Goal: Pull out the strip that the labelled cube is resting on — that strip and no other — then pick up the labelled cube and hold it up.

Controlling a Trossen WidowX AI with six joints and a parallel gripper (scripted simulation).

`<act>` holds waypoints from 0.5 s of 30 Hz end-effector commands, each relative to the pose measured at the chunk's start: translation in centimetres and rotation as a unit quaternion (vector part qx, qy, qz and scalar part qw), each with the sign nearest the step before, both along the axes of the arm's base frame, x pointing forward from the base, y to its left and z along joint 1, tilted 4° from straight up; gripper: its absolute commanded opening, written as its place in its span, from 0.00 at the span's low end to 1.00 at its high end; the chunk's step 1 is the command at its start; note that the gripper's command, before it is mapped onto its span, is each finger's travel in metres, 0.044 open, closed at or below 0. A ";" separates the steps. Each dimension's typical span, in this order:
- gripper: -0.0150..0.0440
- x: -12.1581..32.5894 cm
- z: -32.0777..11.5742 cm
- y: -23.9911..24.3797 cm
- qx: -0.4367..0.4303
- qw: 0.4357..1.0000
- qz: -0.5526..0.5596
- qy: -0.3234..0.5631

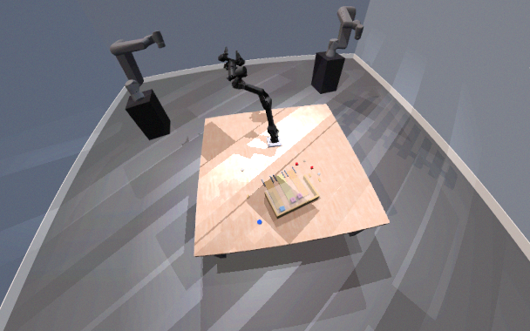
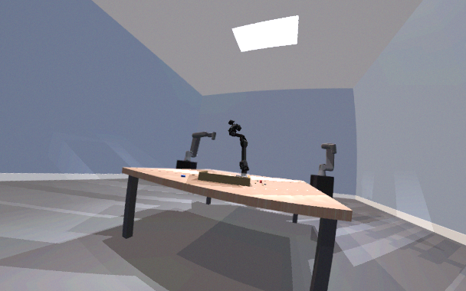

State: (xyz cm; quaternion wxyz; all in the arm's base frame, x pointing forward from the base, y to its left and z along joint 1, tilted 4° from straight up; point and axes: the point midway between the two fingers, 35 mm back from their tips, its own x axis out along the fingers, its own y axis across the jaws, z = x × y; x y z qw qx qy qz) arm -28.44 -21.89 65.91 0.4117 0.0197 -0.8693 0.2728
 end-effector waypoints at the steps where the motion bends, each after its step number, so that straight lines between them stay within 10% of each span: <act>1: 0.93 0.1 0.0 -0.2 0.005 1.000 0.000 -0.001; 15: 0.93 12.9 -4.7 -14.6 0.405 0.914 0.028 0.028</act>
